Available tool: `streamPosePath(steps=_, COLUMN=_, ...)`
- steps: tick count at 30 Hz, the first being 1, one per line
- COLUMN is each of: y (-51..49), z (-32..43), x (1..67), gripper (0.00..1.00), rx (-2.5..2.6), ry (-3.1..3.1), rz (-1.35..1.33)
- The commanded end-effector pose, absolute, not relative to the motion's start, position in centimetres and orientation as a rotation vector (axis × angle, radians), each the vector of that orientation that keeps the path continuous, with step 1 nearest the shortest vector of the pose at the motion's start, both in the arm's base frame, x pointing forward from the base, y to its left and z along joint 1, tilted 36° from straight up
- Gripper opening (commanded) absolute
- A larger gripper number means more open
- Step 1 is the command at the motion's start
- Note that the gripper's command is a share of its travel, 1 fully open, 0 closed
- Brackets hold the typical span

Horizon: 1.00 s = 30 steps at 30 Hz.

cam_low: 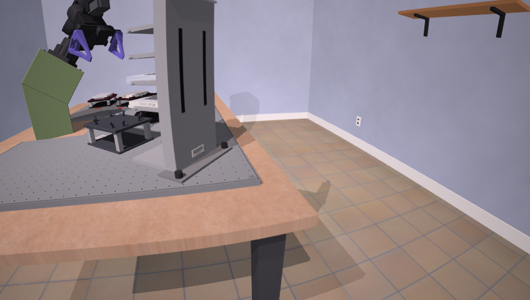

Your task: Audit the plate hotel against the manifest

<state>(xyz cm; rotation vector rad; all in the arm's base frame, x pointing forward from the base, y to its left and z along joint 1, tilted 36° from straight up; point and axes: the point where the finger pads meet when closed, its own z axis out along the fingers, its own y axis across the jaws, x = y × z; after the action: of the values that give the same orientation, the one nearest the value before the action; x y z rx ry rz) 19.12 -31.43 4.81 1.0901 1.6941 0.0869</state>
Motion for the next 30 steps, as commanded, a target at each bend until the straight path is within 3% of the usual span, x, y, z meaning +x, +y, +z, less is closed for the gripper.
streamPosePath(steps=1, y=-31.2, z=4.4, x=19.8, gripper=1.0, rx=1.086, ry=1.688, rz=0.096)
streamPosePath(steps=30, y=-31.5, z=4.4, x=20.1, gripper=1.0, rx=1.08, ry=1.685, rz=0.091)
